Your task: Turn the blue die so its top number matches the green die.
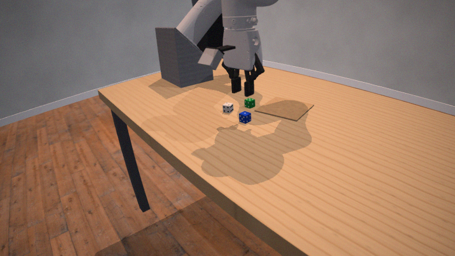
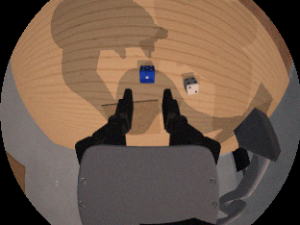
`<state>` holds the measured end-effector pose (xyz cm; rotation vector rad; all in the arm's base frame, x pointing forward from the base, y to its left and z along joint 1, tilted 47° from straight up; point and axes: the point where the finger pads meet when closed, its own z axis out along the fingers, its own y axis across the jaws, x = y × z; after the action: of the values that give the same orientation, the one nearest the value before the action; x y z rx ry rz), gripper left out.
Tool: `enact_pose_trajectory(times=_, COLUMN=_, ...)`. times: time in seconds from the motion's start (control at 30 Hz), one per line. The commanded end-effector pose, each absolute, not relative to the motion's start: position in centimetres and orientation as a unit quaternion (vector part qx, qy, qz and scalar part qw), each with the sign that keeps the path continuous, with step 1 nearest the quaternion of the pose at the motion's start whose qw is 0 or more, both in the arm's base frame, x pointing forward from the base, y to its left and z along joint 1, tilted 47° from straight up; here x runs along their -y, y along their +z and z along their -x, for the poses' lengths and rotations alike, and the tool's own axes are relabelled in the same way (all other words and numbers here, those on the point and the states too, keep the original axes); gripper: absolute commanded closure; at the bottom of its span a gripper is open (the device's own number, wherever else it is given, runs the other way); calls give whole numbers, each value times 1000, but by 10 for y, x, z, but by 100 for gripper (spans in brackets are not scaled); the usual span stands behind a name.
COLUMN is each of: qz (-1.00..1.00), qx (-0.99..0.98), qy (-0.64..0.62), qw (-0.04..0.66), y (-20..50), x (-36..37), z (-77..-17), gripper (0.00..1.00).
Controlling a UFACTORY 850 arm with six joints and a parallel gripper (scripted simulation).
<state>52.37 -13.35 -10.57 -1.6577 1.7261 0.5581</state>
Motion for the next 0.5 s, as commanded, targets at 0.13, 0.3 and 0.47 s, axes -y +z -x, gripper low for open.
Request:
enact_pose_trajectory(times=0.13, qz=636, qx=-662, qy=213, qw=336, y=-107, x=132, z=-525, gripper=58)
enact_pose_trajectory(times=0.3, qz=635, qx=-662, qy=213, qw=336, y=-110, x=129, z=-526, gripper=58)
enact_pose_trajectory(times=0.47, qz=635, qx=-662, qy=213, qw=336, y=-113, x=127, z=-526, gripper=58)
